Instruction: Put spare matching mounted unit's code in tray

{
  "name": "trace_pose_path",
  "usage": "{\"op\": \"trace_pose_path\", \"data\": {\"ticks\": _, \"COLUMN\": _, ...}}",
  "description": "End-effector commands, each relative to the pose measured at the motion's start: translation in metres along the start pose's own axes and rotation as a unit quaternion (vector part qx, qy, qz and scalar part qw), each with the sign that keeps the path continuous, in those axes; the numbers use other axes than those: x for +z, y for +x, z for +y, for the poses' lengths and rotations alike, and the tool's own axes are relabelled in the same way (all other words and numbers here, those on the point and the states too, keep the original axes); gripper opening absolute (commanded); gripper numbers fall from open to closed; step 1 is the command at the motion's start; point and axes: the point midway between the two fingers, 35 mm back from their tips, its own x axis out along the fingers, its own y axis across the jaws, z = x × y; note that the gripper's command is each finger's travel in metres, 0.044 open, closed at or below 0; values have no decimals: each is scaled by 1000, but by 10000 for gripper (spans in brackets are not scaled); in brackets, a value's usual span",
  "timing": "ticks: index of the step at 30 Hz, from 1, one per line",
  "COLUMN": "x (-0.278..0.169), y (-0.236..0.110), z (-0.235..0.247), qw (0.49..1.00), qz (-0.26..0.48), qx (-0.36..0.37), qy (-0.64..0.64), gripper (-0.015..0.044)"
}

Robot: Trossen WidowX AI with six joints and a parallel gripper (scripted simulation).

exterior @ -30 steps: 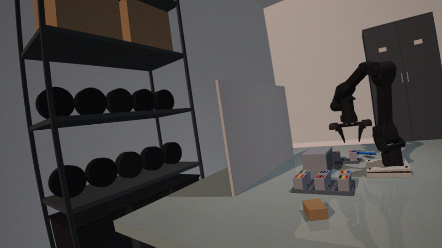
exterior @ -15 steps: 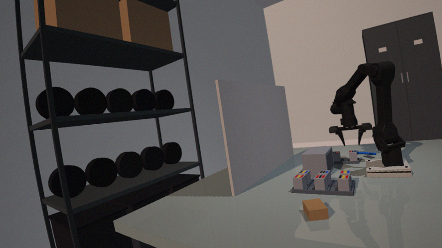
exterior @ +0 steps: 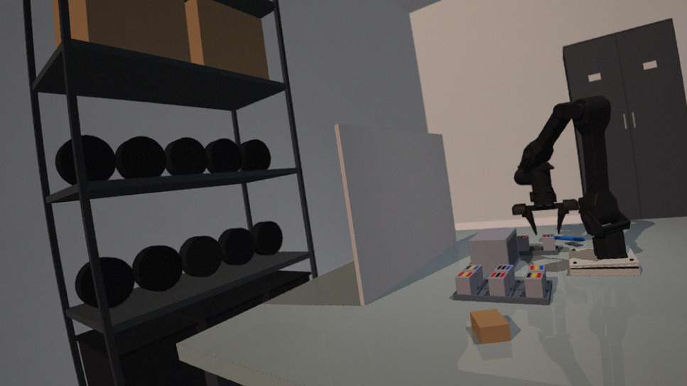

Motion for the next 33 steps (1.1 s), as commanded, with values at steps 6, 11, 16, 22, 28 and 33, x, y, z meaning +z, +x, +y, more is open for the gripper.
{"op": "trace_pose_path", "data": {"ticks": 6, "x": -2, "y": 17, "z": -1, "qw": 1000, "qz": 4, "qx": -1, "qy": 1, "gripper": 300}}
{"op": "trace_pose_path", "data": {"ticks": 11, "x": -2, "y": 26, "z": -1, "qw": 1000, "qz": 4, "qx": -1, "qy": 1, "gripper": 300}}
{"op": "trace_pose_path", "data": {"ticks": 16, "x": -3, "y": 34, "z": -2, "qw": 1000, "qz": 4, "qx": -1, "qy": 1, "gripper": 300}}
{"op": "trace_pose_path", "data": {"ticks": 22, "x": -4, "y": 41, "z": -3, "qw": 1000, "qz": 4, "qx": -1, "qy": 1, "gripper": 300}}
{"op": "trace_pose_path", "data": {"ticks": 28, "x": -4, "y": 41, "z": -3, "qw": 1000, "qz": 4, "qx": -1, "qy": 1, "gripper": 300}}
{"op": "trace_pose_path", "data": {"ticks": 33, "x": -3, "y": 40, "z": -3, "qw": 1000, "qz": 3, "qx": -2, "qy": 0, "gripper": 195}}
